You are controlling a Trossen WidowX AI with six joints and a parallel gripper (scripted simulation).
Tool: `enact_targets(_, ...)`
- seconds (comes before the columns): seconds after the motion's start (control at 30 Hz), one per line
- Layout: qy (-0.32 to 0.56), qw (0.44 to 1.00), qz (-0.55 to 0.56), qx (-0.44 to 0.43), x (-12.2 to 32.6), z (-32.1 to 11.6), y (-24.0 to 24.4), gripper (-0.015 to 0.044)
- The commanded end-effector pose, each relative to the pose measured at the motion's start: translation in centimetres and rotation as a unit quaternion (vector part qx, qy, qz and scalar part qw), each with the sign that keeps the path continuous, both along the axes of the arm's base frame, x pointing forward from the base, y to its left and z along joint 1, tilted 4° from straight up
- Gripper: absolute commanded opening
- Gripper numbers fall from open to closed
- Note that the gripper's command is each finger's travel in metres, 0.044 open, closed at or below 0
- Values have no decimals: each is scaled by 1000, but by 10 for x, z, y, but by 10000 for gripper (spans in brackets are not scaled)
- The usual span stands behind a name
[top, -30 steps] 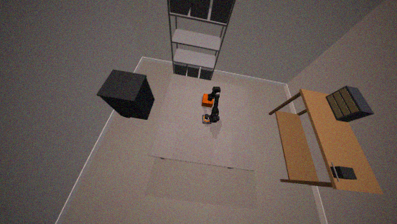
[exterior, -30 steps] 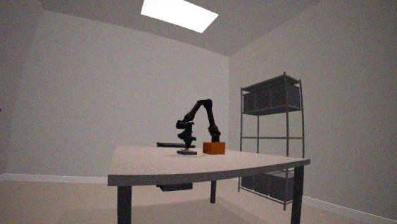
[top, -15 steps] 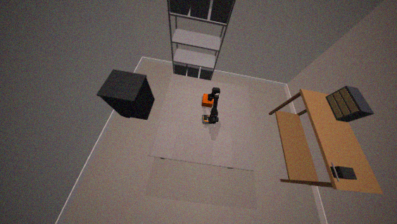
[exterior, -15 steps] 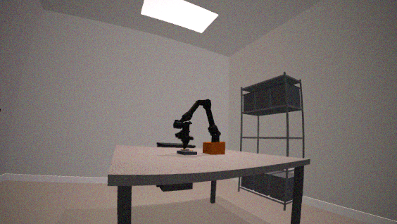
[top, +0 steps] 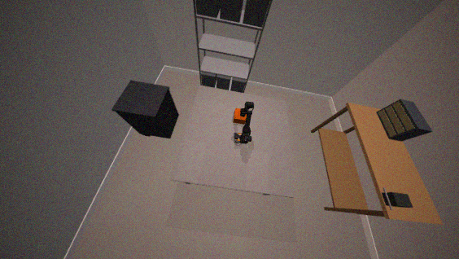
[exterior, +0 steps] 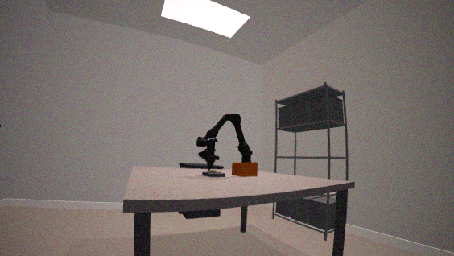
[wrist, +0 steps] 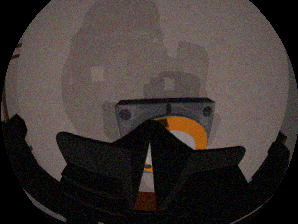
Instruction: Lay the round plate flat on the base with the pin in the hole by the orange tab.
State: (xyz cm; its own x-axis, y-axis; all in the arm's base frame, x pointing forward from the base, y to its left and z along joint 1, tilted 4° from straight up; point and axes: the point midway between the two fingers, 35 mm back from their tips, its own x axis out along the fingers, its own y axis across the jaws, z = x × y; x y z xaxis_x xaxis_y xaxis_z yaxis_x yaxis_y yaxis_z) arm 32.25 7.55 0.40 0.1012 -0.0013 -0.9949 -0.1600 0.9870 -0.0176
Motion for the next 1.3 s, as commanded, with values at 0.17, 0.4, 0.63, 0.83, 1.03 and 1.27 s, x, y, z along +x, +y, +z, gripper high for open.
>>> enact_targets(0.17,4,1000,0,-4,4,-4,-8,0)
enact_targets(0.4,4,1000,0,-4,0,29,-7,0)
enact_targets(0.63,2,1000,0,-1,0,34,-6,0)
enact_targets(0.83,2,1000,0,-1,0,34,-6,0)
enact_targets(1.03,2,1000,0,-1,0,34,-6,0)
enact_targets(1.27,2,1000,0,-1,0,34,-6,0)
